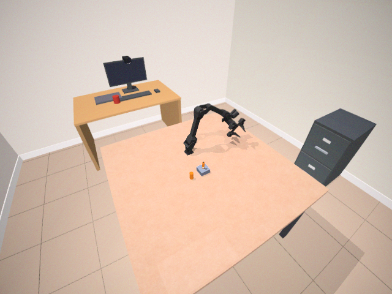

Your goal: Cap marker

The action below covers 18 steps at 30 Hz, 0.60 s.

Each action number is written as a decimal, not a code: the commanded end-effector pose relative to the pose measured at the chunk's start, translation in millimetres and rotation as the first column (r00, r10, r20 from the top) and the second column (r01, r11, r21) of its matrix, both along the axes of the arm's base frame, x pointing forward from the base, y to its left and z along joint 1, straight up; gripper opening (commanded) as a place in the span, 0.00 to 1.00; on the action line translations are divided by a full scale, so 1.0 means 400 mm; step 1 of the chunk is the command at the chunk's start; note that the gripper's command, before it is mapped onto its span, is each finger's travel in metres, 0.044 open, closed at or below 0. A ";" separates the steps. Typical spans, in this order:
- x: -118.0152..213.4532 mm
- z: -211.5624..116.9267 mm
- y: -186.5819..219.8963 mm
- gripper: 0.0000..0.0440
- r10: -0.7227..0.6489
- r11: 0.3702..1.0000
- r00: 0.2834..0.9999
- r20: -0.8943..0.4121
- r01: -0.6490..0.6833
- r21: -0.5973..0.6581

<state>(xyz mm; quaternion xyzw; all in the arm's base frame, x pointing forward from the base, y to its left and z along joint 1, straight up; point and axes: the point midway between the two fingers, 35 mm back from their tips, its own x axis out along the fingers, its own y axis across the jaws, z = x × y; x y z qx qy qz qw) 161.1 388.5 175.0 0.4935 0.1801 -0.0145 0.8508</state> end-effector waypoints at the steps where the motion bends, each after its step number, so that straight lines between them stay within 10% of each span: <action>1: 0.025 0.030 -0.010 0.67 -0.010 1.000 0.999 -0.033 0.011 0.025; 18: 0.132 0.077 -0.088 0.73 -0.062 0.996 0.980 -0.191 0.073 0.049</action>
